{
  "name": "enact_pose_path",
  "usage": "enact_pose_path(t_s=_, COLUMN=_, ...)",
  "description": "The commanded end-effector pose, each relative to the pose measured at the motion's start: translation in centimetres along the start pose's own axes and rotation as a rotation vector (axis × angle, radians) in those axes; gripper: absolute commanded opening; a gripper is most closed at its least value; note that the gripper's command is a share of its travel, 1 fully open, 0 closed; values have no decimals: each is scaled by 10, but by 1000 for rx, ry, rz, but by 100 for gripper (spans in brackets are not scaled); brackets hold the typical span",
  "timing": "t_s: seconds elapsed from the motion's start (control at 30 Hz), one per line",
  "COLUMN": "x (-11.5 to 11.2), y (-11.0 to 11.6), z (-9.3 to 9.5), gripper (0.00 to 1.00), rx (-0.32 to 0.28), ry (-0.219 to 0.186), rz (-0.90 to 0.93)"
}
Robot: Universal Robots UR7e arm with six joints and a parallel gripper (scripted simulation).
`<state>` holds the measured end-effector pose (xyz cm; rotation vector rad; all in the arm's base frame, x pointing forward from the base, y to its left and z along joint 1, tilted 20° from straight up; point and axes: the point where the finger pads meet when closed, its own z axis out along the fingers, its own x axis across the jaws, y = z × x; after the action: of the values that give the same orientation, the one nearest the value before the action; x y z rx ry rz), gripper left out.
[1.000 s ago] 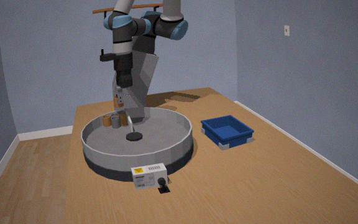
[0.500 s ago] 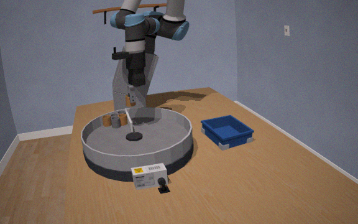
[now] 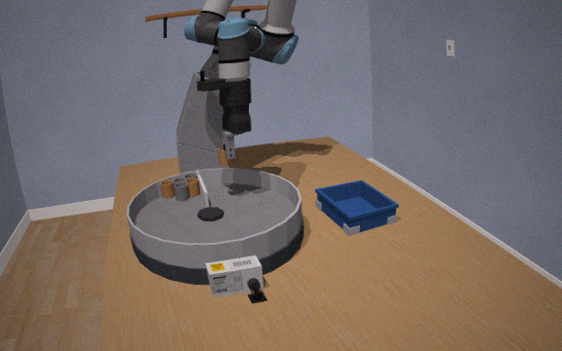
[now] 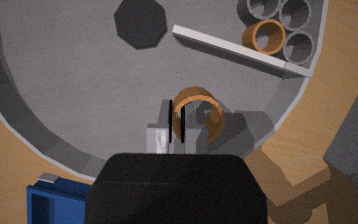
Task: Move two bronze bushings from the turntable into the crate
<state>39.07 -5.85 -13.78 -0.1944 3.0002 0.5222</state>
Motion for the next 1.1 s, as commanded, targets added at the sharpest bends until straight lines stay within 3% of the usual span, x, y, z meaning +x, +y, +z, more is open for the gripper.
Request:
enact_pose_path(t_s=0.0, x=-1, y=0, z=0, gripper=0, rx=1, ry=-1, rz=0)
enact_pose_path(t_s=0.17, x=-26, y=48, z=0, gripper=0, rx=1, ry=-1, rz=0)
enact_pose_path(t_s=0.57, x=-26, y=48, z=0, gripper=0, rx=1, ry=-1, rz=0)
enact_pose_path(t_s=0.73, x=-52, y=96, z=0, gripper=0, rx=1, ry=-1, rz=0)
enact_pose_path(t_s=1.07, x=-52, y=96, z=0, gripper=0, rx=1, ry=-1, rz=0)
